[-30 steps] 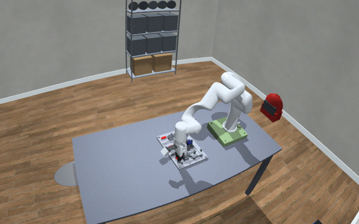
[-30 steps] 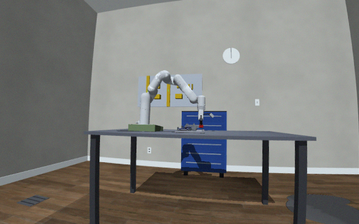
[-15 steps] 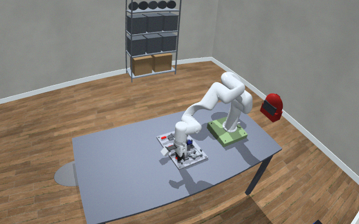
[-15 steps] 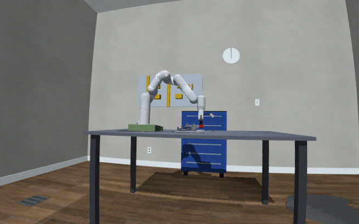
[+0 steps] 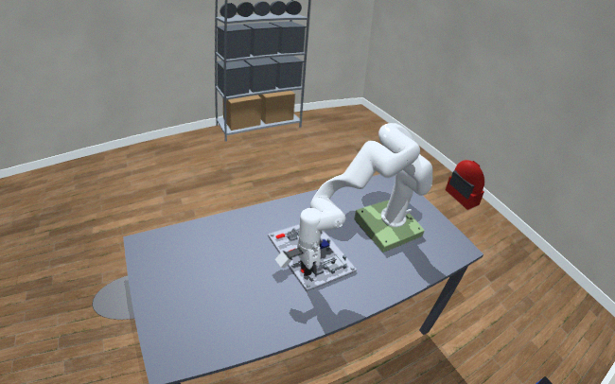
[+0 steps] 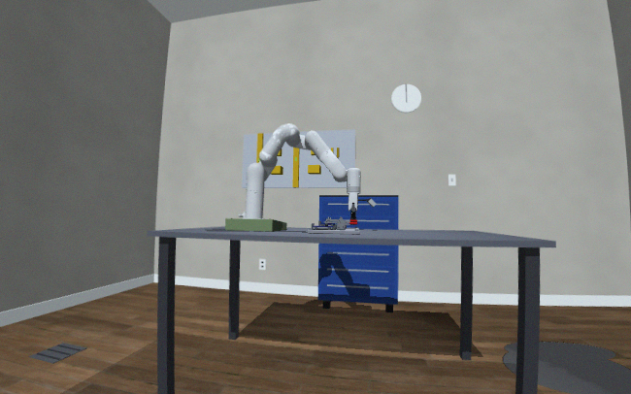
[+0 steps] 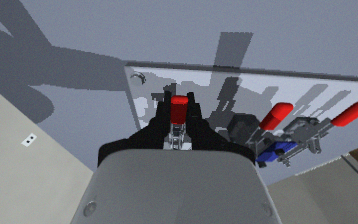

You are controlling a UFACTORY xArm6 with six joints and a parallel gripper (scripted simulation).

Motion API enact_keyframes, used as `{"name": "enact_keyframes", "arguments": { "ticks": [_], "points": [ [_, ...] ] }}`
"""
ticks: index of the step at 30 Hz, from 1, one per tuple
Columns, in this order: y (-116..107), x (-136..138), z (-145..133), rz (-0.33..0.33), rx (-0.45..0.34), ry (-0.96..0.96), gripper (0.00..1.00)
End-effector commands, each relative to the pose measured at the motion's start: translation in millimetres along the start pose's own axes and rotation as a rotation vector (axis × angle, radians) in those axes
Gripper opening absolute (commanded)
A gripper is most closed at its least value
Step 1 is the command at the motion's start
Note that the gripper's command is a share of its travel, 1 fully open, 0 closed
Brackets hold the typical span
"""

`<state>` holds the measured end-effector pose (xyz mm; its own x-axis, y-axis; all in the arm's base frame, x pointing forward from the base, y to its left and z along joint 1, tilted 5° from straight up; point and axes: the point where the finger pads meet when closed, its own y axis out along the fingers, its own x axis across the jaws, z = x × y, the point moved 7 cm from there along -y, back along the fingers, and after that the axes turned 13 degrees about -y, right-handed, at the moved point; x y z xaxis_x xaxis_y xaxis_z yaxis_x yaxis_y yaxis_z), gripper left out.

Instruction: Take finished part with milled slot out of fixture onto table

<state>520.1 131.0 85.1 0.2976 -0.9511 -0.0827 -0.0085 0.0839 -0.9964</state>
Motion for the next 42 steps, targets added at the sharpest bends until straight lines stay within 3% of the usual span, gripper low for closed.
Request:
{"name": "enact_keyframes", "arguments": {
  "ticks": [1, 42],
  "points": [
    [-3, 0, 1, 0.0, 0.005, 0.0, 0.0],
    [-23, -3, -13, 0.0, 0.005, 0.0, 0.0]
  ]
}}
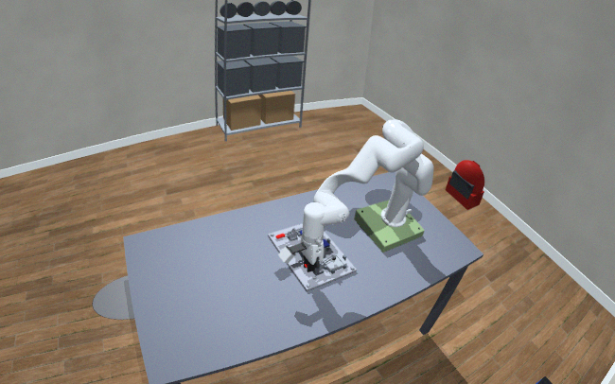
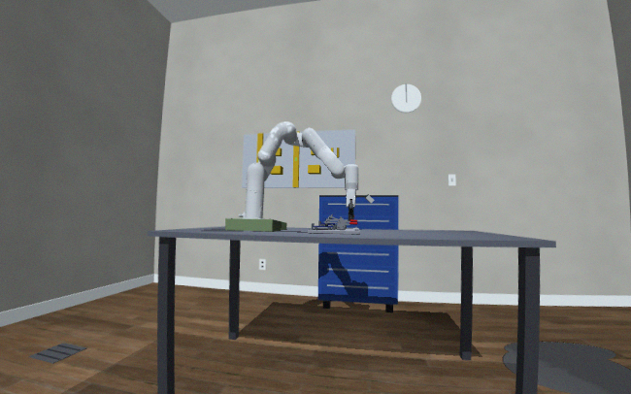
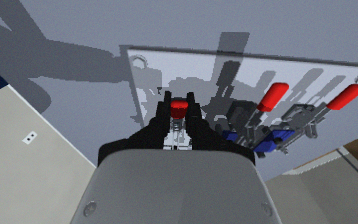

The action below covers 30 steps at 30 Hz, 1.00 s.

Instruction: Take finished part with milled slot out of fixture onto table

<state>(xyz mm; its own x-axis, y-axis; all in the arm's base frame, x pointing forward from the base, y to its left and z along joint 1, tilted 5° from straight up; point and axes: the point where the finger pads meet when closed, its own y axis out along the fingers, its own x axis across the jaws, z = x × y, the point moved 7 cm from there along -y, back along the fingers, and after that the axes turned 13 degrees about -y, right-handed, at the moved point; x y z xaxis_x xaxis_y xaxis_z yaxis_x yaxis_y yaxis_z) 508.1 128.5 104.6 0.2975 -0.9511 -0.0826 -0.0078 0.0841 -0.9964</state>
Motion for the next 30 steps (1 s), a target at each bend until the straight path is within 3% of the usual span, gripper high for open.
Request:
{"name": "enact_keyframes", "arguments": {
  "ticks": [1, 30],
  "points": [
    [-4, -1, -1, 0.0, 0.004, 0.0, 0.0],
    [-13, -5, -20, 0.0, 0.004, 0.0, 0.0]
  ]
}}
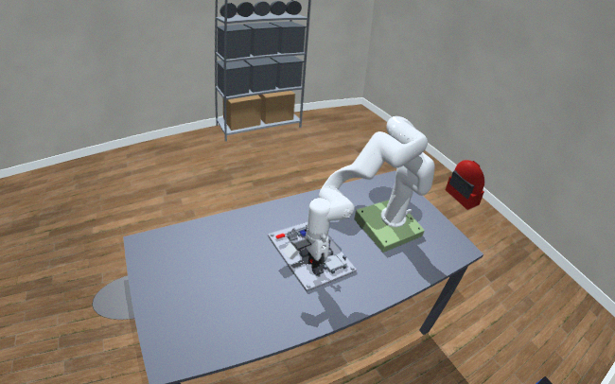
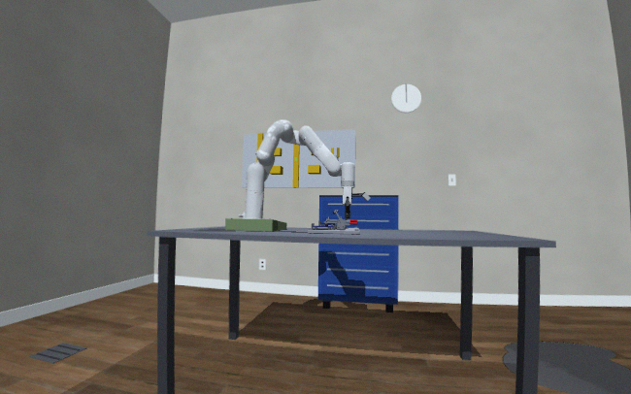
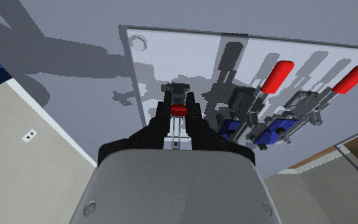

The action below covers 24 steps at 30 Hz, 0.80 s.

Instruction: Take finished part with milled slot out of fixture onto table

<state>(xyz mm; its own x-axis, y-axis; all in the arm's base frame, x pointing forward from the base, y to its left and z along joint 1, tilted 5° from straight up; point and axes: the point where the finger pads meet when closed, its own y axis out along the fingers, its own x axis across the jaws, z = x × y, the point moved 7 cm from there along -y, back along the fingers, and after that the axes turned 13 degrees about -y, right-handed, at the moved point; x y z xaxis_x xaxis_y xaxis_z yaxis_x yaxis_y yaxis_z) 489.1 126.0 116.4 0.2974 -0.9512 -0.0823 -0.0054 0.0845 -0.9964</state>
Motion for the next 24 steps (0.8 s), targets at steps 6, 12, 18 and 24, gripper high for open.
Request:
{"name": "enact_keyframes", "arguments": {
  "ticks": [6, 12, 18, 24],
  "points": [
    [-2, -2, -5, 0.0, 0.002, 0.0, 0.0],
    [-2, -2, -7, 0.0, 0.002, 0.0, 0.0],
    [-2, -3, -10, 0.0, 0.002, 0.0, 0.0],
    [-2, -3, -12, 0.0, 0.002, 0.0, 0.0]
  ]
}}
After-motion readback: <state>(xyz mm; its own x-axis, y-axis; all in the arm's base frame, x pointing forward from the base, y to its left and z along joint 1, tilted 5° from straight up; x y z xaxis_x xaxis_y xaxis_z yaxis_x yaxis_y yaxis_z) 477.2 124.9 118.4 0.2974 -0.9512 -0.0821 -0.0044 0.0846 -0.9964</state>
